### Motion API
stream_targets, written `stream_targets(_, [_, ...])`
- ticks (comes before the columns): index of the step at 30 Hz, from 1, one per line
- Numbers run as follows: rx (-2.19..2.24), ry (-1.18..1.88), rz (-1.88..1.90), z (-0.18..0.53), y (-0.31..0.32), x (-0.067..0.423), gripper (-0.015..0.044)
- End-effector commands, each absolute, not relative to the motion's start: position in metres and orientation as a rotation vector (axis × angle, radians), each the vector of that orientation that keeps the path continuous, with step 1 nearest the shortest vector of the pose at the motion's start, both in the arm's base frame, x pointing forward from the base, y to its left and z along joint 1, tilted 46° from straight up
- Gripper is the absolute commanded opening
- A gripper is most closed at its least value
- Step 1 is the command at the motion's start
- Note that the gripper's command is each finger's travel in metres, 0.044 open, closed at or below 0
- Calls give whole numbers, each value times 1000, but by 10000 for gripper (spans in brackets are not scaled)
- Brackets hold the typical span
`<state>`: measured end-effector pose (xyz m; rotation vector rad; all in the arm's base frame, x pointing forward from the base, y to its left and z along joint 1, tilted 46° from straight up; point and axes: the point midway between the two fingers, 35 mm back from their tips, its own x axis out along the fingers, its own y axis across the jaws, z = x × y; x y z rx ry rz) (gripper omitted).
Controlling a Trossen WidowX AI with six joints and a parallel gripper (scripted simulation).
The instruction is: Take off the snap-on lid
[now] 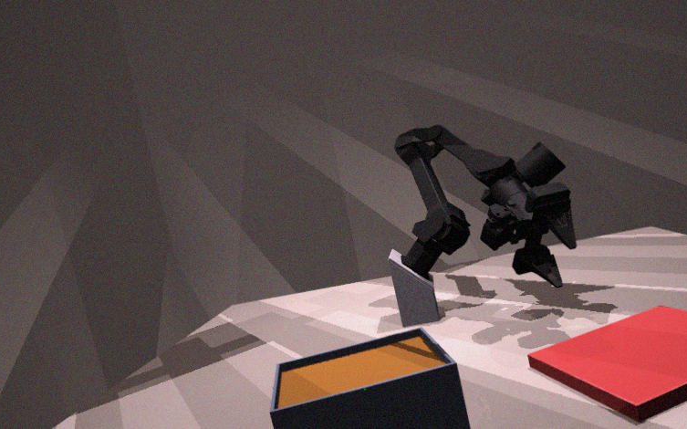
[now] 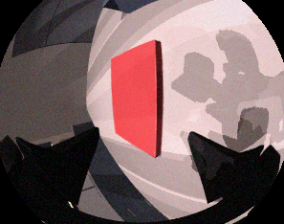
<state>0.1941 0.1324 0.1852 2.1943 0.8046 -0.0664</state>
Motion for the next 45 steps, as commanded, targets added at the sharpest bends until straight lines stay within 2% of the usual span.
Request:
stream_targets(1, [2192,807,-59,191,127,190,440])
stream_targets(22, [2188,807,-63,215,98,173,440])
stream_targets(45, [2188,807,-62,211,100,175,440])
